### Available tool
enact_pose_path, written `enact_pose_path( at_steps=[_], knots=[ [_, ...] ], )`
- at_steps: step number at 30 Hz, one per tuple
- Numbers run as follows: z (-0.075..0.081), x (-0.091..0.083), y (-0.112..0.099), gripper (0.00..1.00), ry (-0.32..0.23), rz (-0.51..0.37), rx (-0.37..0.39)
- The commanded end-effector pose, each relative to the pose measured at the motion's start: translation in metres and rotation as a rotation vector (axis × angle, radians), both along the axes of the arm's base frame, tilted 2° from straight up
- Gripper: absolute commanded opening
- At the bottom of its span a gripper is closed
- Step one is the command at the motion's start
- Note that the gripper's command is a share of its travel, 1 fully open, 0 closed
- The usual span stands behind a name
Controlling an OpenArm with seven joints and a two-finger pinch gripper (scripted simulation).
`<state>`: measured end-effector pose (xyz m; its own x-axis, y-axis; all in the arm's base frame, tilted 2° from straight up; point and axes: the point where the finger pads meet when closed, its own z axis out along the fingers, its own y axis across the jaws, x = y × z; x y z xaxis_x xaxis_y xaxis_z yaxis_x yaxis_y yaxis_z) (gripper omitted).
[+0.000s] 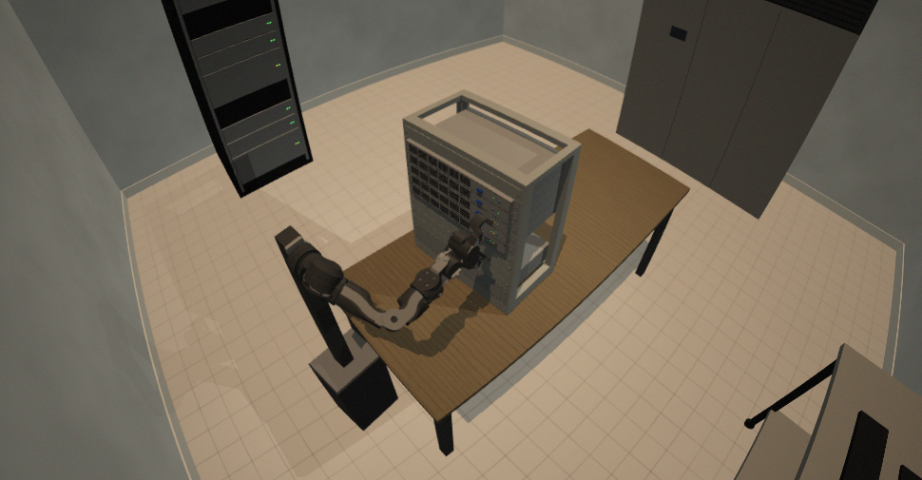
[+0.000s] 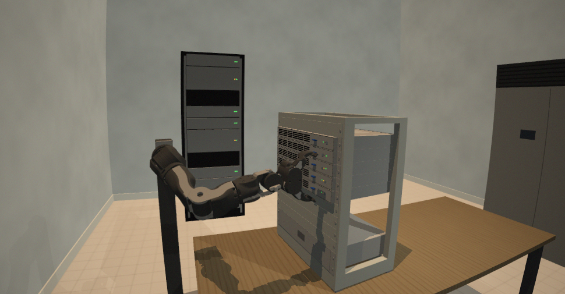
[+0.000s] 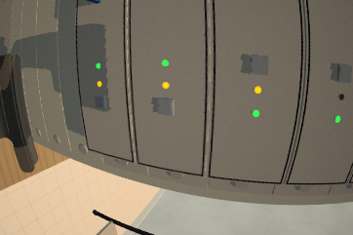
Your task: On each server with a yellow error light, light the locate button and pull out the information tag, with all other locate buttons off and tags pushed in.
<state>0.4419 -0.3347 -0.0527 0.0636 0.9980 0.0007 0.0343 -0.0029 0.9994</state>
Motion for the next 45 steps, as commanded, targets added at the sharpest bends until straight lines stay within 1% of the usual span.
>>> enact_pose_path(
  at_steps=[1, 3, 6, 45],
  knots=[
    [0.009, 0.0, 0.001, 1.0, 0.001, 0.002, 0.001],
    [0.027, 0.0, 0.001, 1.0, -0.004, 0.002, 0.0],
    [0.038, 0.001, -0.001, 1.0, 0.003, -0.002, 0.002],
    [0.039, 0.001, -0.001, 1.0, 0.002, -0.001, 0.001]
  ],
)
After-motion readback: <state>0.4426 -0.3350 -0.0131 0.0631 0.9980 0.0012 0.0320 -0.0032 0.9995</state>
